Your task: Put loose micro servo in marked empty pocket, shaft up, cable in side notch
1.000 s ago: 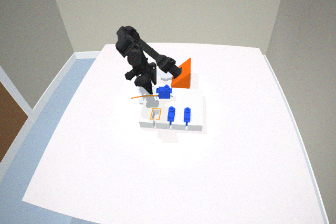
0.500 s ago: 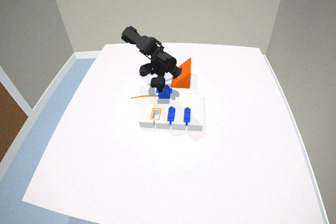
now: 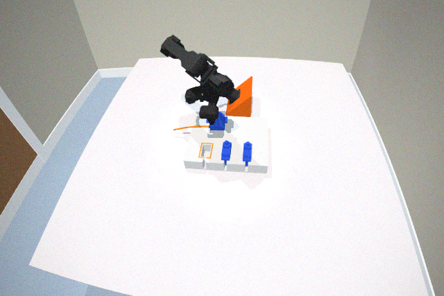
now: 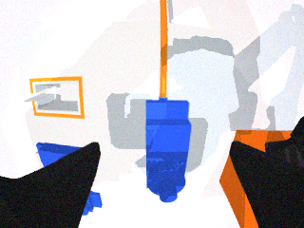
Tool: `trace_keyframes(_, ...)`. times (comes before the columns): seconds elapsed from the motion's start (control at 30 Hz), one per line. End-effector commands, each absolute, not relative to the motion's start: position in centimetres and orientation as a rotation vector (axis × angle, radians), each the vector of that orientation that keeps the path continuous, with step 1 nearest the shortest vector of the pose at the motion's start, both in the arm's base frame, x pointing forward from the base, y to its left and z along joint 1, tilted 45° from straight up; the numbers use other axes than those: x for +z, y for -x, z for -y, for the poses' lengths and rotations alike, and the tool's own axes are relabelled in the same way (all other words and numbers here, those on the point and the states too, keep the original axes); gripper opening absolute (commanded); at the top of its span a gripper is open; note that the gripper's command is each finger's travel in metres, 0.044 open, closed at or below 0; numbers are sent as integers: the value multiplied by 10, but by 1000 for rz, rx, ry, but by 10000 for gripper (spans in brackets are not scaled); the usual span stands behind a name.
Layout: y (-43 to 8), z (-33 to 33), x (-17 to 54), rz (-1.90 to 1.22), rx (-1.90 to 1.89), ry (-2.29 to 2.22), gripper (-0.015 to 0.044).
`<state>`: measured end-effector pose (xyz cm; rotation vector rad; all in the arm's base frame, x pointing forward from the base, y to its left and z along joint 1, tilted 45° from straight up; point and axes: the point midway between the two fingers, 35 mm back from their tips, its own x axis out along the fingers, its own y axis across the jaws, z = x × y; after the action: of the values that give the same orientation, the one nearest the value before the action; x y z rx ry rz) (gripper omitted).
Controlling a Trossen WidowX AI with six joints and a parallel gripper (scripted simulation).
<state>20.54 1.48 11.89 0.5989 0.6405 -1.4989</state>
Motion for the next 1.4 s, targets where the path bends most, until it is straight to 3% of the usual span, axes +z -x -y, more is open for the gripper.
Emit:
trace_keyframes(0.0,-205,-10,115,-639,-1498,-592,440)
trace_keyframes(0.27,-204,-3,108,-638,-1498,-592,440)
trace_keyframes(0.67,-204,-3,108,-638,-1498,-592,125)
trace_keyframes(0.83,-204,-3,108,-638,-1498,-592,92)
trace_keyframes(0.97,-205,-7,112,-639,-1498,-592,0)
trace_keyframes(1.37,-204,-20,133,-639,-1498,-592,0)
